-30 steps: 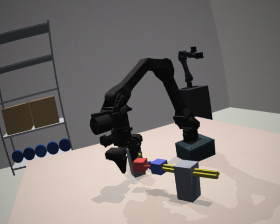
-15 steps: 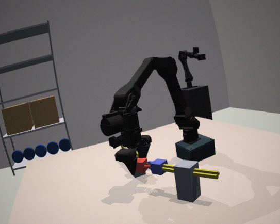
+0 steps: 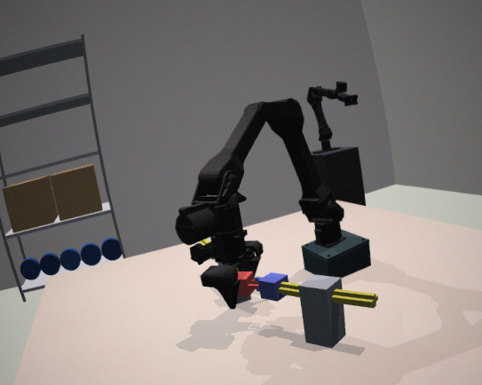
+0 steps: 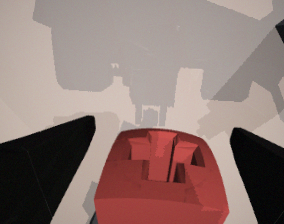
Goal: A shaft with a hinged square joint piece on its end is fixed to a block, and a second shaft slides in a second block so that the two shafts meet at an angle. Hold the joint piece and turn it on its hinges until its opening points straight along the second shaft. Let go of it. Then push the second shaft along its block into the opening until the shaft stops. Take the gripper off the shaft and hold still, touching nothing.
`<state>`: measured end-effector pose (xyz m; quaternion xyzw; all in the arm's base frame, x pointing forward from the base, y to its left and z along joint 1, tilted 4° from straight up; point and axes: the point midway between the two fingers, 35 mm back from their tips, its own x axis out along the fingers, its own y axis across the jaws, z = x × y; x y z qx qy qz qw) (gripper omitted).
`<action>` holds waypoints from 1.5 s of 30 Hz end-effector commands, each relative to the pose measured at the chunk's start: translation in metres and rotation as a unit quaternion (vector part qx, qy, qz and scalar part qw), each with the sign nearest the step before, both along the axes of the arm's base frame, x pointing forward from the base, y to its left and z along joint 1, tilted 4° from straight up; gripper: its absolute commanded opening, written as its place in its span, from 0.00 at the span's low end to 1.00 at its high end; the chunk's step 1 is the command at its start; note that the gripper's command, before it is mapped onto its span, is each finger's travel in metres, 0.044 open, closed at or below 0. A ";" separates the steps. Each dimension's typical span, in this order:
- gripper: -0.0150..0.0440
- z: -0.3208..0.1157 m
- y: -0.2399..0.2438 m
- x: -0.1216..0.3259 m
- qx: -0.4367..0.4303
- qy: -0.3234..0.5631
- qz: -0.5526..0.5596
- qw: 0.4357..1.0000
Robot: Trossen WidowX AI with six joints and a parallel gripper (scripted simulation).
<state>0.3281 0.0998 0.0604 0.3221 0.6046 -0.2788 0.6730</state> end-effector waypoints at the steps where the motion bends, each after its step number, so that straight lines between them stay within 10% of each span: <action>1: 0.82 -0.001 0.000 0.001 -0.001 -0.002 -0.003 1.000; 7: 0.56 -0.001 0.000 0.001 -0.001 -0.002 -0.003 1.000; 45: 0.56 -0.001 0.000 0.001 -0.001 -0.002 -0.003 1.000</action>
